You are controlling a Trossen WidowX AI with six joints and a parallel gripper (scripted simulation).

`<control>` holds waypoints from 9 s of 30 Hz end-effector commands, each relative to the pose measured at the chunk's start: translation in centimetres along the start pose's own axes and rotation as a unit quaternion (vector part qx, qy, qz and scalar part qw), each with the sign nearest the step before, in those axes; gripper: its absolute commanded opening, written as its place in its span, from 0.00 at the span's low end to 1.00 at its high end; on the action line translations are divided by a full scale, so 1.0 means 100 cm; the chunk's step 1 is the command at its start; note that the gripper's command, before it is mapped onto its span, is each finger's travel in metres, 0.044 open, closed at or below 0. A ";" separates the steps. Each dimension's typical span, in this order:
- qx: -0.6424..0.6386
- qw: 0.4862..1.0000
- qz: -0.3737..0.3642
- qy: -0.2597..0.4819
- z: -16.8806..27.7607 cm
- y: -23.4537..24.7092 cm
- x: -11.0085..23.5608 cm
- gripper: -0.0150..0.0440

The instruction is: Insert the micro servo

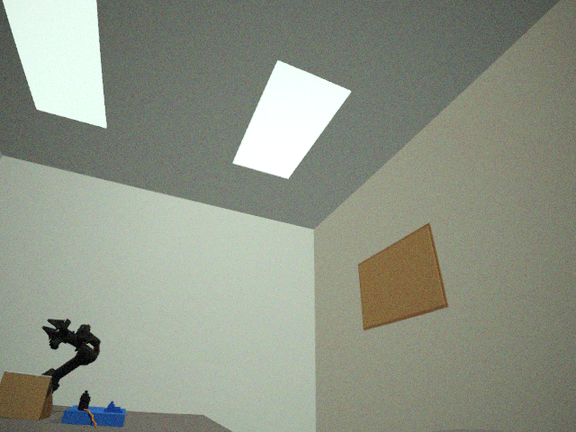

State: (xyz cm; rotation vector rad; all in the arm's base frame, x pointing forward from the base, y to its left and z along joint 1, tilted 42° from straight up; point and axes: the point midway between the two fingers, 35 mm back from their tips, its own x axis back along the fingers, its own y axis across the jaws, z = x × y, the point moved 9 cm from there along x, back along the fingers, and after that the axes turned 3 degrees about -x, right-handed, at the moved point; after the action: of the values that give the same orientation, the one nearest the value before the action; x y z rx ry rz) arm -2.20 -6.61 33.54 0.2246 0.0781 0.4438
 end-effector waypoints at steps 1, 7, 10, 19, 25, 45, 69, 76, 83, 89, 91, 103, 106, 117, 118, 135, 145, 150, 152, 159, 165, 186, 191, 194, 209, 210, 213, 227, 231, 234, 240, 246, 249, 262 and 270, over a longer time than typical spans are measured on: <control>0.001 1.000 -0.003 -0.001 0.000 0.001 0.000 0.98; 0.012 0.998 -0.061 -0.022 -0.001 0.020 -0.006 1.00; 0.020 0.994 -0.099 -0.036 -0.002 0.032 -0.008 1.00; 0.040 0.968 -0.226 -0.102 -0.009 0.075 -0.005 1.00; 0.047 0.938 -0.307 -0.156 -0.016 0.104 0.007 1.00; 0.006 0.791 -0.510 -0.337 -0.045 0.161 0.094 1.00; -0.132 0.599 -0.606 -0.507 -0.080 0.112 0.231 1.00; -0.211 0.538 -0.616 -0.536 -0.096 0.039 0.274 1.00; -0.293 0.496 -0.626 -0.525 -0.114 -0.057 0.285 1.00; -0.330 0.486 -0.634 -0.502 -0.131 -0.137 0.263 1.00; -0.339 0.484 -0.642 -0.488 -0.138 -0.161 0.250 1.00; -0.316 0.482 -0.688 -0.441 -0.179 -0.251 0.154 1.00; -0.316 0.482 -0.688 -0.441 -0.179 -0.251 0.154 1.00; -0.315 0.482 -0.688 -0.441 -0.202 -0.241 0.163 1.00; -0.315 0.482 -0.688 -0.441 -0.202 -0.241 0.163 1.00; -0.315 0.482 -0.688 -0.441 -0.219 -0.234 0.169 0.91; -0.315 0.482 -0.688 -0.441 -0.219 -0.234 0.169 0.47; -0.315 0.482 -0.688 -0.441 -0.219 -0.234 0.169 0.38; -0.315 0.482 -0.688 -0.441 -0.218 -0.234 0.169 0.32; -0.315 0.482 -0.688 -0.441 -0.196 -0.241 0.160 0.25; -0.315 0.482 -0.688 -0.441 -0.192 -0.242 0.158 0.25; -0.315 0.482 -0.688 -0.442 -0.184 -0.250 0.186 0.25; -0.314 0.482 -0.689 -0.441 -0.173 -0.230 0.192 0.25; -0.314 0.482 -0.689 -0.441 -0.166 -0.217 0.195 0.25; -0.313 0.483 -0.690 -0.440 -0.129 -0.151 0.214 0.25; -0.313 0.483 -0.690 -0.440 -0.126 -0.146 0.215 0.25; -0.313 0.483 -0.690 -0.439 -0.118 -0.132 0.219 0.25; -0.283 0.500 -0.664 -0.479 -0.107 -0.112 0.224 0.25; -0.248 0.519 -0.629 -0.523 -0.107 -0.112 0.224 0.25; -0.220 0.531 -0.601 -0.555 -0.107 -0.112 0.224 0.25; -0.164 0.551 -0.540 -0.615 -0.107 -0.112 0.224 0.25; -0.106 0.565 -0.473 -0.667 -0.107 -0.112 0.224 0.25; -0.077 0.570 -0.438 -0.691 -0.107 -0.112 0.224 0.25; 0.038 0.574 -0.293 -0.764 -0.107 -0.112 0.224 0.25; 0.038 0.574 -0.293 -0.764 -0.106 -0.114 0.228 0.25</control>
State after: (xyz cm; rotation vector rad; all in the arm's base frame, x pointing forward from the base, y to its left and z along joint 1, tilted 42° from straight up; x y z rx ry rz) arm 21.38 -4.61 19.87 0.5723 -1.5333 -0.5624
